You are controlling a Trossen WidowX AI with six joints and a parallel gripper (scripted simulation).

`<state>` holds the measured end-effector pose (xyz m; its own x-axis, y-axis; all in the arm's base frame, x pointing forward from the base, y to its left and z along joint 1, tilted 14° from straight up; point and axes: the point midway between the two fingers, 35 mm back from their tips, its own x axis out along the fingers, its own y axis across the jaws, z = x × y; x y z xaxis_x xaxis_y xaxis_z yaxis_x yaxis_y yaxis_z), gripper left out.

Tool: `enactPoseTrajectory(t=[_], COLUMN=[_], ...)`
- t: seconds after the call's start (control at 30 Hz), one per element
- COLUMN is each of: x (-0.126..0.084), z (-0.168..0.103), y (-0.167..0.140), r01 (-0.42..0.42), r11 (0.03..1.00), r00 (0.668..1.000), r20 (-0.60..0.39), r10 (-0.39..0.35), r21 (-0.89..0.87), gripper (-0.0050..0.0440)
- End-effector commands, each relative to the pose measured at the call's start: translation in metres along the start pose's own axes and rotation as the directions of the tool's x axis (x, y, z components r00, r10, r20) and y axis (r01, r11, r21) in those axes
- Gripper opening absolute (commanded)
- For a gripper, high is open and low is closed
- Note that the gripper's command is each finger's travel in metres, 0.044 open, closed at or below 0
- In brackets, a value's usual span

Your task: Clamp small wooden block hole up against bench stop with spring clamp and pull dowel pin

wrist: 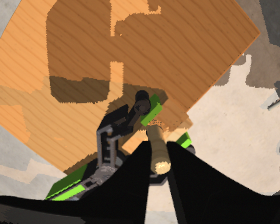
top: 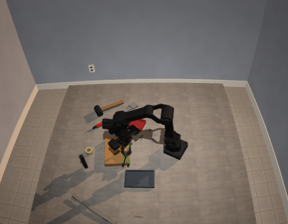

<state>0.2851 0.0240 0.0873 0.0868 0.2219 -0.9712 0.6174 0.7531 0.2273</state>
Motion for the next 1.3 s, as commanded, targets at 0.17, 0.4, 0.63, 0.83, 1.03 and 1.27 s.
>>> enactPoseTrajectory(t=[0.17, 0.4, 0.63, 0.83, 1.03, 1.27], x=[-0.0034, -0.0037, -0.0039, -0.0040, -0.0042, -0.0044], z=[0.0002, 0.0002, 0.0002, 0.0002, 0.0002, 0.0002], y=[0.0003, 0.0003, 0.0003, 0.0003, 0.0003, 0.0003], r01=[-0.003, -0.003, -0.004, -0.005, -0.006, -0.006], r11=[1.000, 0.990, 0.952, 0.909, 0.821, 0.693], r00=[1.000, 1.000, 1.000, 1.000, 1.000, 1.000], r20=[0.006, 0.006, 0.006, 0.006, 0.006, 0.006], r10=[0.003, 0.003, 0.003, 0.003, 0.003, 0.003], r21=[0.025, 0.138, 0.305, 0.417, 0.570, 0.721], gripper=[0.0000, 0.0000, 0.0000, 0.0000, 0.0000, 0.0000])
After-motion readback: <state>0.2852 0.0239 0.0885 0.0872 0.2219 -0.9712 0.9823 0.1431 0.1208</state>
